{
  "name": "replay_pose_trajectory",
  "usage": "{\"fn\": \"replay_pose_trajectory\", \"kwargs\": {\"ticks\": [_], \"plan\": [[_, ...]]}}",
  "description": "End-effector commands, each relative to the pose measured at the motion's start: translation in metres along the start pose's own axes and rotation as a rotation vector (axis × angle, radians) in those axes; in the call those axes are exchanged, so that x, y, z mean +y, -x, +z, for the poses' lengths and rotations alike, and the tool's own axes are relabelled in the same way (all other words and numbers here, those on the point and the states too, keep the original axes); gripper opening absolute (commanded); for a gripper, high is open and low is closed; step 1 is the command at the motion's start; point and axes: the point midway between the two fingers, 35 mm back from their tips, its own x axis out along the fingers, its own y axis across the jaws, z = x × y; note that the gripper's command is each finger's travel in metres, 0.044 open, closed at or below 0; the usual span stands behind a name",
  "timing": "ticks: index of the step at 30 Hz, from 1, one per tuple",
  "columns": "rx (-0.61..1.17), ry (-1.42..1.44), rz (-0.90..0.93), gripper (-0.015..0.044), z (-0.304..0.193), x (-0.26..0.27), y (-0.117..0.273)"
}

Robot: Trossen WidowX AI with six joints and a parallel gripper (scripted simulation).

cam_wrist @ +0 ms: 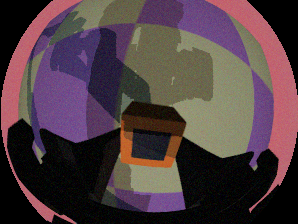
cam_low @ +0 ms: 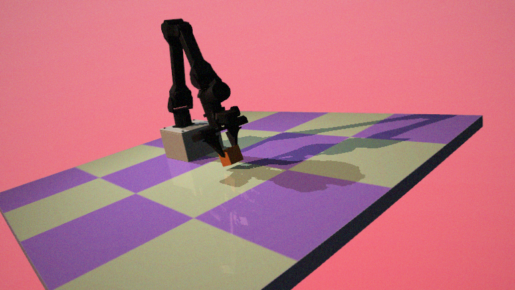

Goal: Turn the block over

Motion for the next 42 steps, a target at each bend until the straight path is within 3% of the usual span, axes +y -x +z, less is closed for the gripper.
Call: {"fn": "replay_pose_trajectory", "kwargs": {"ticks": [1,12,18,42], "plan": [[-0.068,-0.001,0.001,0.0000,0.001,0.000,0.003],[-0.247,0.005,-0.001,0.0000,-0.004,0.001,0.007],[-0.260,0.006,-0.001,0.0000,-0.004,0.001,0.007],[-0.557,-0.003,-0.001,0.0000,-0.003,-0.003,-0.032]]}}
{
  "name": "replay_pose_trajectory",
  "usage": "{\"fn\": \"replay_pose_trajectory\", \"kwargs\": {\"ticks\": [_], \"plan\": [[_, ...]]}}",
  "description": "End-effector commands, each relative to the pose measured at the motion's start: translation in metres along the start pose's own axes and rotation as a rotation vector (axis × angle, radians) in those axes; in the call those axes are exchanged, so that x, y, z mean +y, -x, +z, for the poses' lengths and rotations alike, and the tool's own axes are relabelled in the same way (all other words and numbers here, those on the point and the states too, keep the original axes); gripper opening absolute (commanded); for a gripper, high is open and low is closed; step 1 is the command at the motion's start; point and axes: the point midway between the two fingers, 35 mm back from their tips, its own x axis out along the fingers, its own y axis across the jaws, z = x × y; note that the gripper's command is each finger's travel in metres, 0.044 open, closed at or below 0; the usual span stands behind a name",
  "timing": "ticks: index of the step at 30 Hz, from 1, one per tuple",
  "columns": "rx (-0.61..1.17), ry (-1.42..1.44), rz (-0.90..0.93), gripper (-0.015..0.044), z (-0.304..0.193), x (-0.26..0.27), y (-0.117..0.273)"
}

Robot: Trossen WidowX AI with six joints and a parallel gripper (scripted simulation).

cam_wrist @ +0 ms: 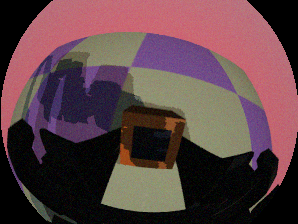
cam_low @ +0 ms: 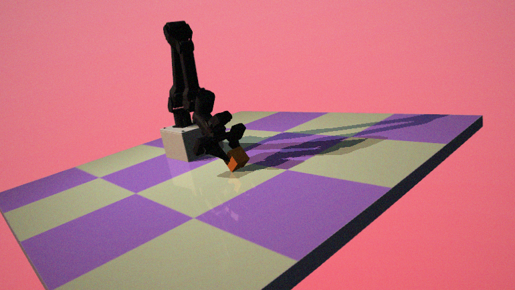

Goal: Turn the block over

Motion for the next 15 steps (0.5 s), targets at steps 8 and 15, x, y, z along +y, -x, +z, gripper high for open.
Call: {"fn": "replay_pose_trajectory", "kwargs": {"ticks": [8,15], "plan": [[-0.101,-0.008,0.001,0.0000,-0.015,0.002,0.000],[-0.188,-0.004,0.003,0.0000,-0.017,0.004,0.008]]}}
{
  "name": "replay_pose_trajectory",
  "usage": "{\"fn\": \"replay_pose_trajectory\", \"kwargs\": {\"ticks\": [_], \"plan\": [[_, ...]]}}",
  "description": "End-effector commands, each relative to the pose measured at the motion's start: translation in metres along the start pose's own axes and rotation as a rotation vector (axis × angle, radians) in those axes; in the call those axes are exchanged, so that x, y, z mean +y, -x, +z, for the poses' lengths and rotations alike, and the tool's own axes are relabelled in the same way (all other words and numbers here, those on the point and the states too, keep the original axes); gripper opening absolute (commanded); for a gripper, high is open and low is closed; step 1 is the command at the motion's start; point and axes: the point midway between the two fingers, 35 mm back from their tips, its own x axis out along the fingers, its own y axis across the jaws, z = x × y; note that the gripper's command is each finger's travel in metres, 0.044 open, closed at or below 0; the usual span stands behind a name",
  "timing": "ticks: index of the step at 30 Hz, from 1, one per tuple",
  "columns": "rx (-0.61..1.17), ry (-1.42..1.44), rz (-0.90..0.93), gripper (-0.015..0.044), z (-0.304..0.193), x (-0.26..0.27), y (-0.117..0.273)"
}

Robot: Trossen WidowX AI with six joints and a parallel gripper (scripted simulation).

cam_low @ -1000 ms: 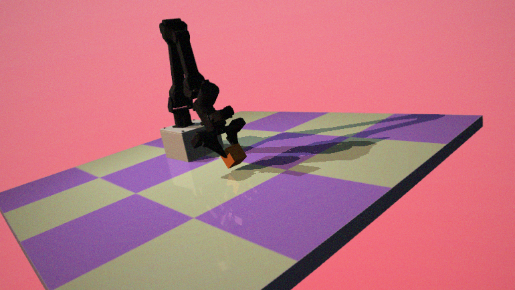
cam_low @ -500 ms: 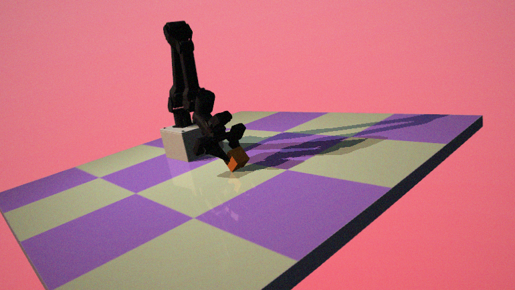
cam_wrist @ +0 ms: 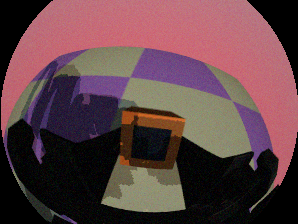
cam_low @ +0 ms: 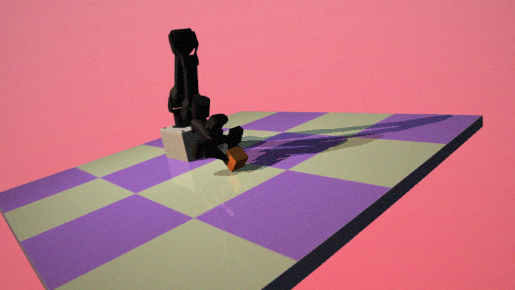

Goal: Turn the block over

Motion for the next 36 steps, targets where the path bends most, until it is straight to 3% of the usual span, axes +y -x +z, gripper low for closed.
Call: {"fn": "replay_pose_trajectory", "kwargs": {"ticks": [1,36], "plan": [[-0.021,-0.009,0.010,0.0000,-0.0069,0.0034,0.0066],[-0.061,0.002,0.009,0.0000,-0.0037,0.0040,0.0111]]}}
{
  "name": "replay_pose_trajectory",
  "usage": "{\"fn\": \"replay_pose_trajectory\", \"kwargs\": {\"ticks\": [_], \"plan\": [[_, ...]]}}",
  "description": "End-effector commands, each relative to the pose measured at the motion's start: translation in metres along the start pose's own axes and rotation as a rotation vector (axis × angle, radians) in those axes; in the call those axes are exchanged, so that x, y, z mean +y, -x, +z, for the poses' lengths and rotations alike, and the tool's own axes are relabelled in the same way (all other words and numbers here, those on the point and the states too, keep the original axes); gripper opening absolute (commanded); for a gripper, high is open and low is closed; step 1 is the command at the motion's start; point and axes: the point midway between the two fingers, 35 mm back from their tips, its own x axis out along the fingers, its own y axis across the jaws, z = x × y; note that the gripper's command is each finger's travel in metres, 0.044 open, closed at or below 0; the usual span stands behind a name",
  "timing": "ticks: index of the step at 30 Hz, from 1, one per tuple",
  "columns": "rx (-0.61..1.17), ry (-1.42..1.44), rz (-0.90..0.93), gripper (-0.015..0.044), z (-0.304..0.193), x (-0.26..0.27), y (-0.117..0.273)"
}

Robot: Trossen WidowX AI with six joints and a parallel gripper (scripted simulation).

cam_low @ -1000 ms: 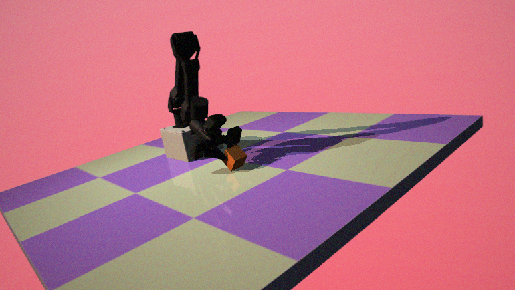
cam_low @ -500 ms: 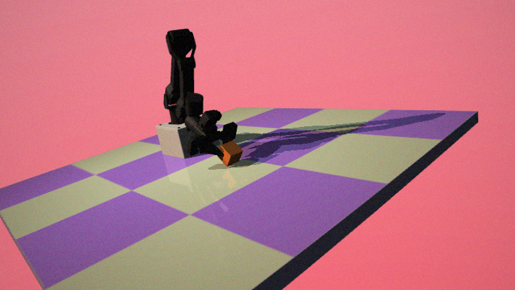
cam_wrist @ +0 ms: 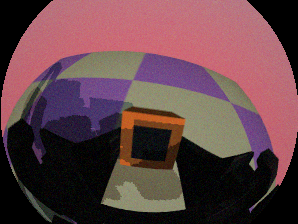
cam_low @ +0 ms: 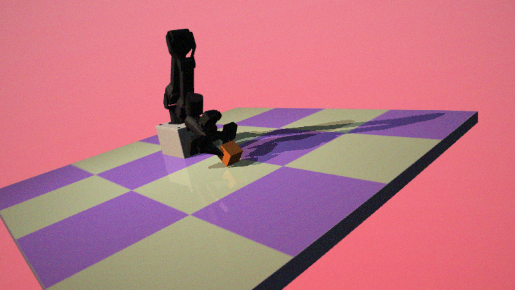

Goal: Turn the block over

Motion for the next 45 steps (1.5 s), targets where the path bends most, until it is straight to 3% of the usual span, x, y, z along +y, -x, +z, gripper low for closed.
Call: {"fn": "replay_pose_trajectory", "kwargs": {"ticks": [1,42,45], "plan": [[-0.005,-0.001,0.003,0.0000,0.0008,0.0005,0.0002],[-0.005,-0.001,0.003,0.0000,0.0008,0.0005,0.0002],[0.000,0.000,0.000,0.0079,-0.0001,0.0000,0.0000]]}}
